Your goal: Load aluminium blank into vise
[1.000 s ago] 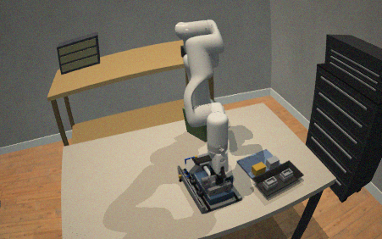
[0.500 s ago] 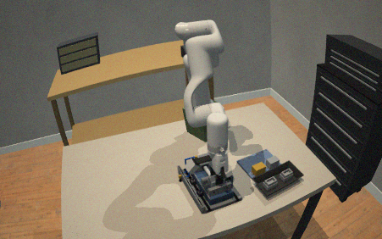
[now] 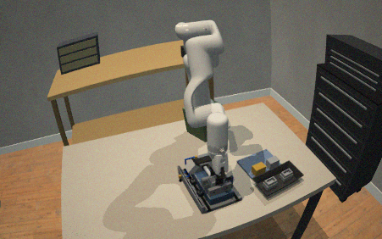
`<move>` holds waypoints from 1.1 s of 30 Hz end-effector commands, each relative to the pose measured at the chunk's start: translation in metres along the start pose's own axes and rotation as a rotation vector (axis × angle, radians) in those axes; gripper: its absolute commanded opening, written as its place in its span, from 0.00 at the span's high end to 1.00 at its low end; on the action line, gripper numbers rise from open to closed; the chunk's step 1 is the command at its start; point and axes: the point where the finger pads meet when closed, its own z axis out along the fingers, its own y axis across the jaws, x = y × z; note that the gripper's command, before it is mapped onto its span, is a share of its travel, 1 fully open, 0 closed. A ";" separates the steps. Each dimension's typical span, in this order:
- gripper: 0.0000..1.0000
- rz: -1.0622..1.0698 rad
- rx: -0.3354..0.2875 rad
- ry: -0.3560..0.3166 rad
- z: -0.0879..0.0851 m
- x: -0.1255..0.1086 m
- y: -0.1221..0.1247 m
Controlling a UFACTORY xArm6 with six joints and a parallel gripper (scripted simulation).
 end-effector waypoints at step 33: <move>0.31 0.000 0.004 0.001 -0.002 0.000 -0.002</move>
